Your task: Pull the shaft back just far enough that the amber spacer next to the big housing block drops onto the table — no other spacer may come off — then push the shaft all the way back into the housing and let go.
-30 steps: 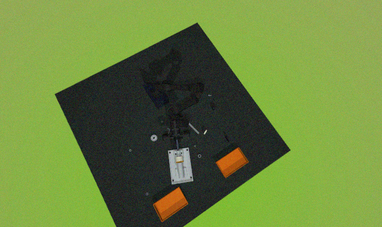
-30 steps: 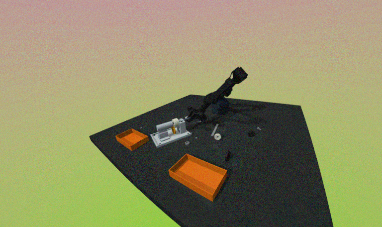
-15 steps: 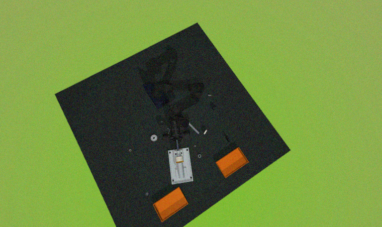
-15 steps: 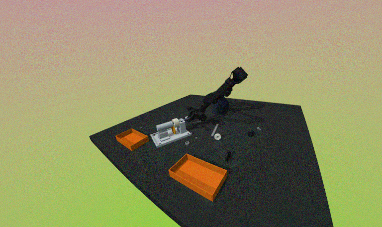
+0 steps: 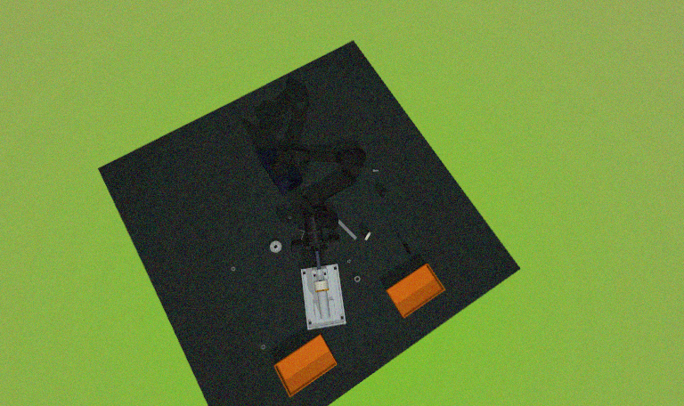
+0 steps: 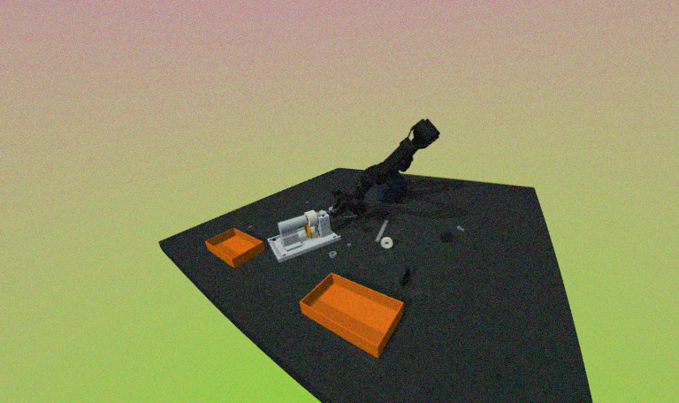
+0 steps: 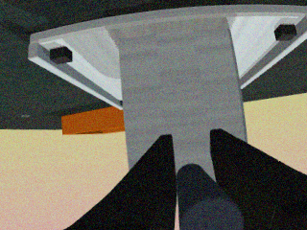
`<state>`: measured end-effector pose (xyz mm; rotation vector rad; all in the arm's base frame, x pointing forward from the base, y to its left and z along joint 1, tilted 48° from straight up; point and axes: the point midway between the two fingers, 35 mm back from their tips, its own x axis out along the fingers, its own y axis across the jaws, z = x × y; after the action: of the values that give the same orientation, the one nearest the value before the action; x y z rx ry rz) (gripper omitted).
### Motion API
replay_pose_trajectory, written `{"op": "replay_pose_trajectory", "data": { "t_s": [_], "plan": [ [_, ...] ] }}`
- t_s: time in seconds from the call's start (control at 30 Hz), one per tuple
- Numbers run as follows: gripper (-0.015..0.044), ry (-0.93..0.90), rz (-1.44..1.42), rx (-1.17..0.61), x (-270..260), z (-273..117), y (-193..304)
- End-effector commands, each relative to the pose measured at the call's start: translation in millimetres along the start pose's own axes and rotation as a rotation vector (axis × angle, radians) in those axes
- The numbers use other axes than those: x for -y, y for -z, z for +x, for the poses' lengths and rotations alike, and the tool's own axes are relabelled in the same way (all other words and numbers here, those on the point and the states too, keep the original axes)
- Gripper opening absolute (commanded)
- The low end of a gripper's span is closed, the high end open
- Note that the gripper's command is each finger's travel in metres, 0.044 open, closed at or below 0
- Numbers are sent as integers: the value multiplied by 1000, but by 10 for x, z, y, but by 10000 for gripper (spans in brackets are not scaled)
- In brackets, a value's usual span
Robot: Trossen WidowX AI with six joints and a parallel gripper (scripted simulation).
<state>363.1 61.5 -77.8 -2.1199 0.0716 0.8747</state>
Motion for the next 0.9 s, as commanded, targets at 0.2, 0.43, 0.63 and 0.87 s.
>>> {"op": "replay_pose_trajectory", "data": {
  "t_s": [0.2,0.43,0.63,0.87],
  "plan": [
    [0,0,1,-2,3,32,22],
    [0,0,1,-2,3,49,33],
    [0,0,1,-2,4,64,42],
    [0,0,1,-2,4,82,52]
  ]
}}
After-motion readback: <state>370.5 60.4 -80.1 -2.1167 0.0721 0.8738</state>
